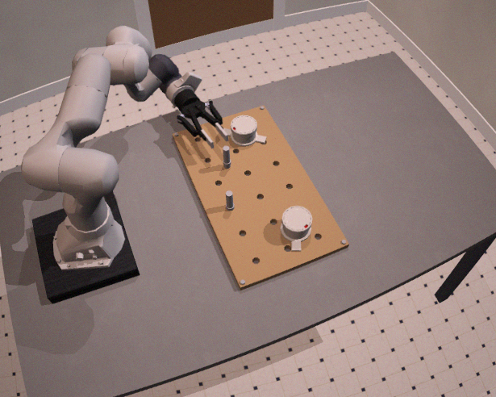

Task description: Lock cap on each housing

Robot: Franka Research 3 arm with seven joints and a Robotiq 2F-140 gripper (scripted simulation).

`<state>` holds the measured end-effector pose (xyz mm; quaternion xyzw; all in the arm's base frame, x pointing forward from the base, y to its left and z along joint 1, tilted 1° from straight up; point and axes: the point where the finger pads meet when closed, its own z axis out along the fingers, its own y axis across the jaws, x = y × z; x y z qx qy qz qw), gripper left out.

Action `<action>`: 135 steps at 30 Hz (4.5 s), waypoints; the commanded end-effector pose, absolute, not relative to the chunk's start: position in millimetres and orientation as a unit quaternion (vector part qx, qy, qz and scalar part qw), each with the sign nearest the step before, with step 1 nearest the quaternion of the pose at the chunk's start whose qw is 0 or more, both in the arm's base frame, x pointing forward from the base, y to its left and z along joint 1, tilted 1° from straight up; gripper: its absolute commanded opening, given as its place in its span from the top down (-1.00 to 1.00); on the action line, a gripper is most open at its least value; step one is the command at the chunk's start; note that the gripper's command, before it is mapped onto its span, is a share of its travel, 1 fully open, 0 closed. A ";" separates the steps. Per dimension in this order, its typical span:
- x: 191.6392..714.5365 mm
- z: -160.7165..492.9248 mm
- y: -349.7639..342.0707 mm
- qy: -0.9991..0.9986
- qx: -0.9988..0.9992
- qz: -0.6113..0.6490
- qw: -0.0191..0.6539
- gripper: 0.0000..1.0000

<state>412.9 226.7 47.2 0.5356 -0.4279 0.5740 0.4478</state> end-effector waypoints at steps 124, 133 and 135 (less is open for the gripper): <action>411.8 112.1 228.1 -0.541 0.685 0.383 0.304 0.28; 411.2 112.6 228.4 -0.547 0.692 0.370 0.292 0.28; 411.2 112.6 228.4 -0.547 0.692 0.370 0.292 0.28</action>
